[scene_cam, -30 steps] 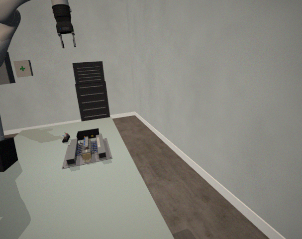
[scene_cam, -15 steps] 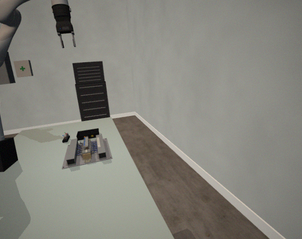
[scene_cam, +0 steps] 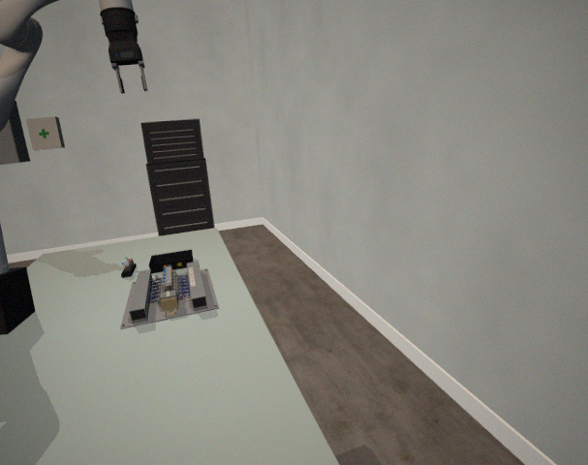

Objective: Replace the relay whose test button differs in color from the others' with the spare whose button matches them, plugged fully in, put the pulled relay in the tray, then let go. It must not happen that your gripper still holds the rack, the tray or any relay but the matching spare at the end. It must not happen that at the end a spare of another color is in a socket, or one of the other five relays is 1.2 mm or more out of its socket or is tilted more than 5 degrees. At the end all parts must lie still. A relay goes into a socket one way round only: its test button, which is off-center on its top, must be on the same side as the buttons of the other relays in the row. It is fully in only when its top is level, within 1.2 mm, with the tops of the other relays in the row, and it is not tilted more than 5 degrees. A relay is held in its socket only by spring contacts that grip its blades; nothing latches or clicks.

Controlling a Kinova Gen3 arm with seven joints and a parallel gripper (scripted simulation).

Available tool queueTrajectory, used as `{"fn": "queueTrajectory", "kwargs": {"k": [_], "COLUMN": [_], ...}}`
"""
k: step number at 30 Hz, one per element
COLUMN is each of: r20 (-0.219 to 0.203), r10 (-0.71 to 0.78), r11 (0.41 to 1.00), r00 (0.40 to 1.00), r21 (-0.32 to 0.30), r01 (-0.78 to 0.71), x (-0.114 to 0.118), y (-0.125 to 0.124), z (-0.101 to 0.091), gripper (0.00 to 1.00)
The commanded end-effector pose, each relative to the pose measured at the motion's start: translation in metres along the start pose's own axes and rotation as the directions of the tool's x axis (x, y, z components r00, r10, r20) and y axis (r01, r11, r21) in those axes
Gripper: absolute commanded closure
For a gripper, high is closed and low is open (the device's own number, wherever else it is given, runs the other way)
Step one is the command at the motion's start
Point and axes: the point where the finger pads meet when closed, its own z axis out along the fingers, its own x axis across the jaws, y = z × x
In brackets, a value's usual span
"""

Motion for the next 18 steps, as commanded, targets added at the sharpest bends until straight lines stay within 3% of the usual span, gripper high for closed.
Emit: {"fn": "queueTrajectory", "kwargs": {"k": [1,10,11,18], "r20": [0.026,0.052,0.001,0.026], "r10": [-0.002,-0.004,-0.001,-0.002], "r11": [1.000,1.000,1.000,1.000], "r00": [1.000,0.999,1.000,1.000], "r21": [0.005,0.012,-0.001,0.005], "r01": [0.002,0.004,0.001,0.002], "x": [0.0004,0.0005,-0.0002,0.0000], "y": [-0.0003,-0.0003,0.0001,0.0002], "z": [-0.0017,-0.0022,-0.0016,-0.0020], "gripper": [0.00,0.00,0.00,0.00]}}
